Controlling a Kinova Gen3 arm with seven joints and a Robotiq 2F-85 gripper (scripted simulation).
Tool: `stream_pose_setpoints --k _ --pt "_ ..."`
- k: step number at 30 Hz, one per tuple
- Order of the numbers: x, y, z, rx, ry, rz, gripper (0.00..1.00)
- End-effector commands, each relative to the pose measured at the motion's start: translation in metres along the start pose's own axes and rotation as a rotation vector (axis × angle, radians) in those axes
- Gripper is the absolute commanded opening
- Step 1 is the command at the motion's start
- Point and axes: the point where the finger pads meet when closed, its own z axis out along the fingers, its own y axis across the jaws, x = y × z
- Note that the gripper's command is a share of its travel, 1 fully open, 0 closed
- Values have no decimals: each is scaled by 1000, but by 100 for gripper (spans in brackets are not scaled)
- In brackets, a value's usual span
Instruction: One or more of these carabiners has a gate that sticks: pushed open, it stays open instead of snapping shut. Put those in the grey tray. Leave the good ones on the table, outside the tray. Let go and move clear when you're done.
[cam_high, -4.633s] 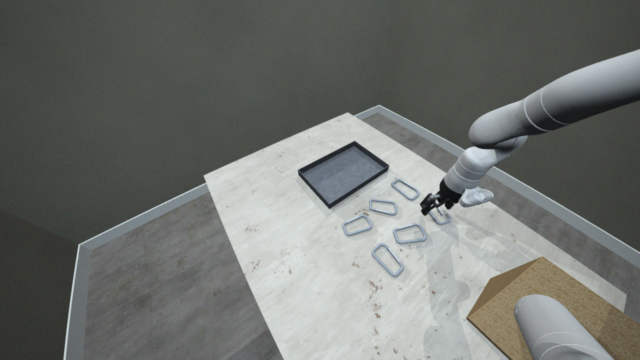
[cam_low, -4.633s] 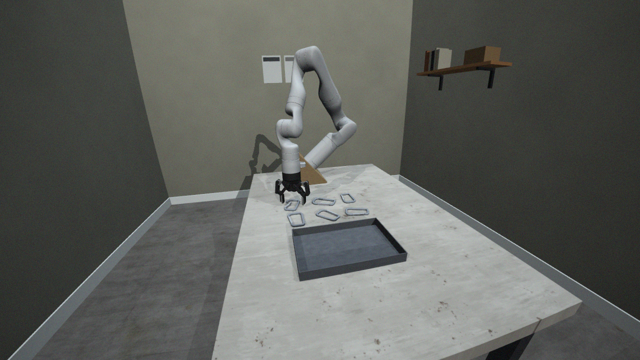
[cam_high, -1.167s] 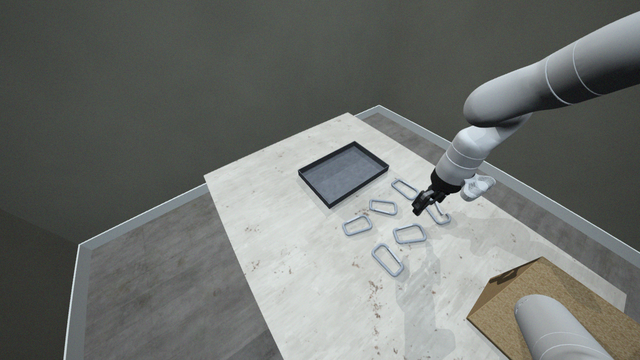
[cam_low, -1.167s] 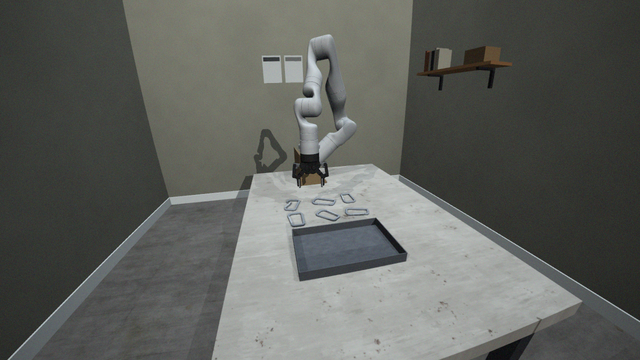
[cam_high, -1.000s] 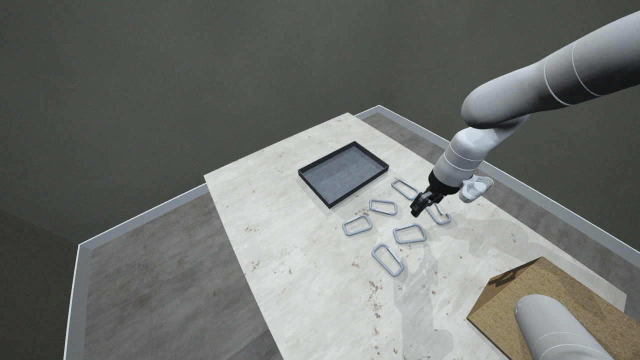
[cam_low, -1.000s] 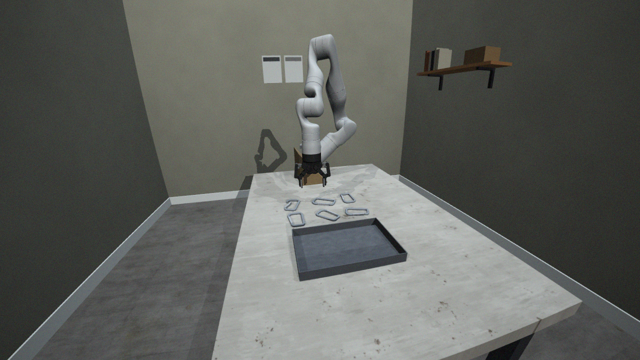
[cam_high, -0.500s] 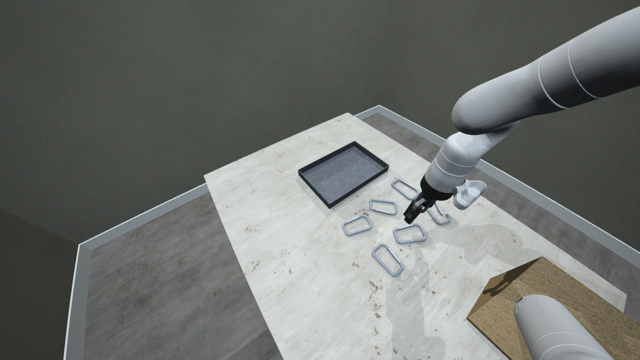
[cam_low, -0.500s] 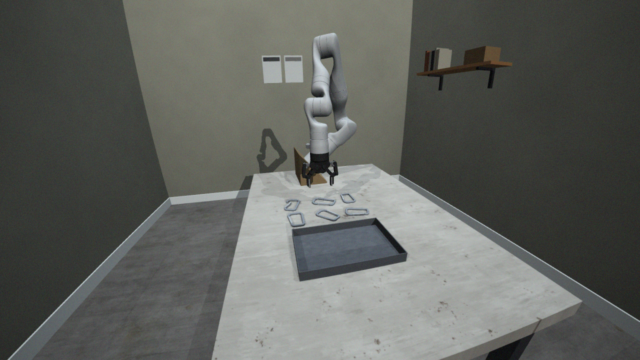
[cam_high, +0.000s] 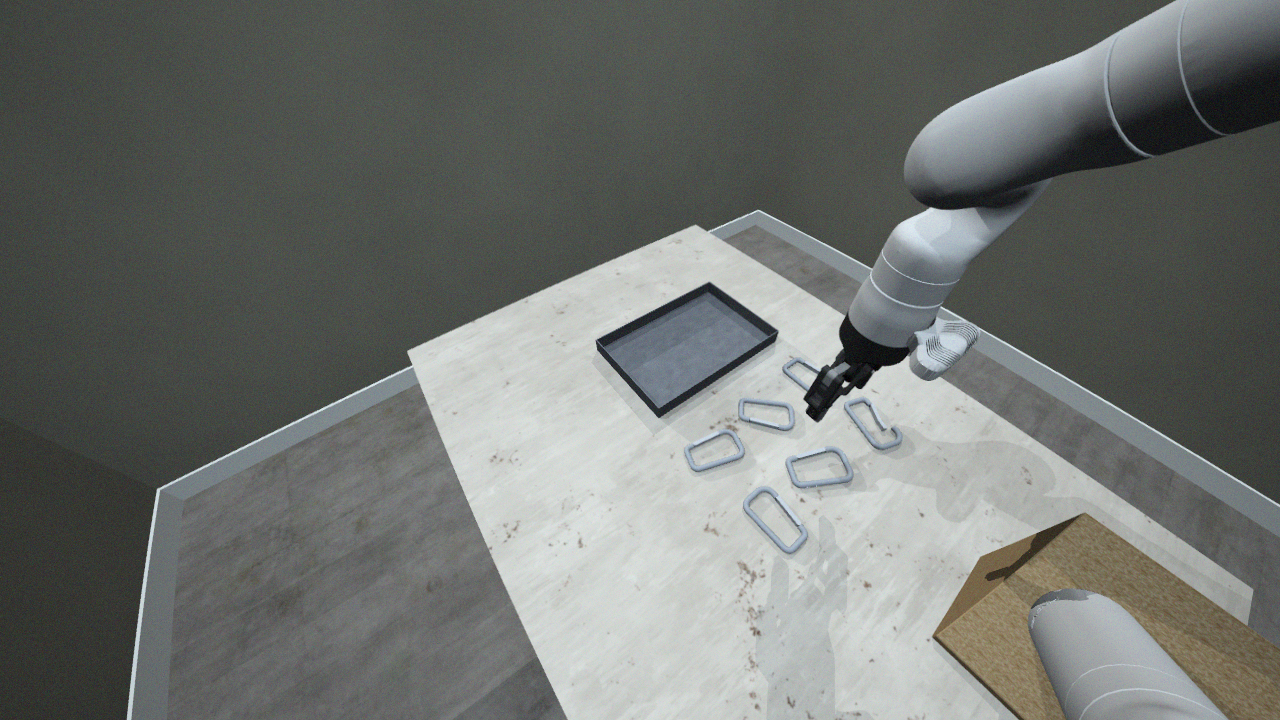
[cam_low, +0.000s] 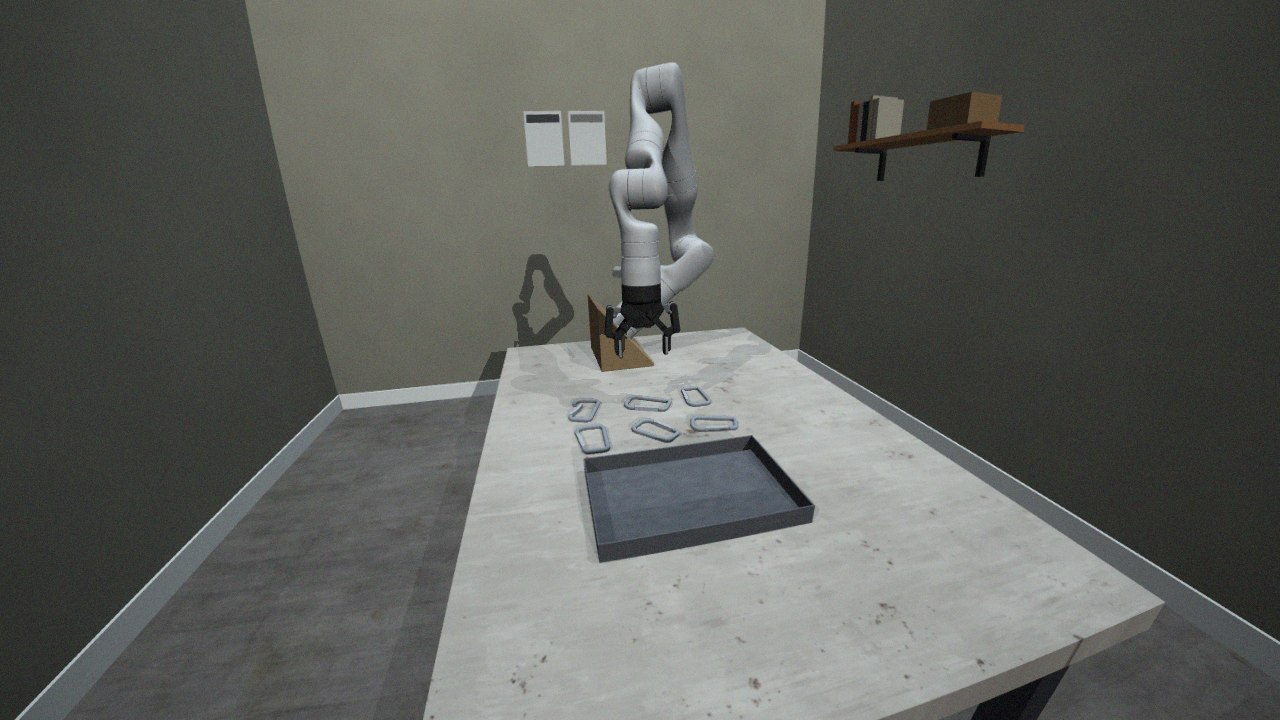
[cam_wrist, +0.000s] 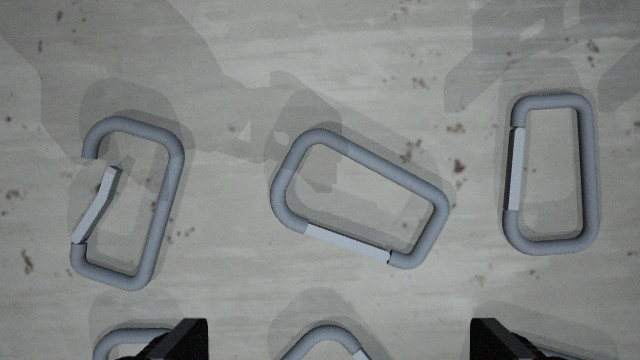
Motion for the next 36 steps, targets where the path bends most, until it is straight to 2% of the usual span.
stream_pose_setpoints --k 1,17,18,34,35,36 --pt "-21 2 -46 0 0 0 100" --pt "-21 2 -46 0 0 0 100" --pt "-41 5 -91 -1 1 0 100" --pt "-41 5 -91 -1 1 0 100" --pt "-61 8 -136 -2 1 1 100" --pt "-61 8 -136 -2 1 1 100"
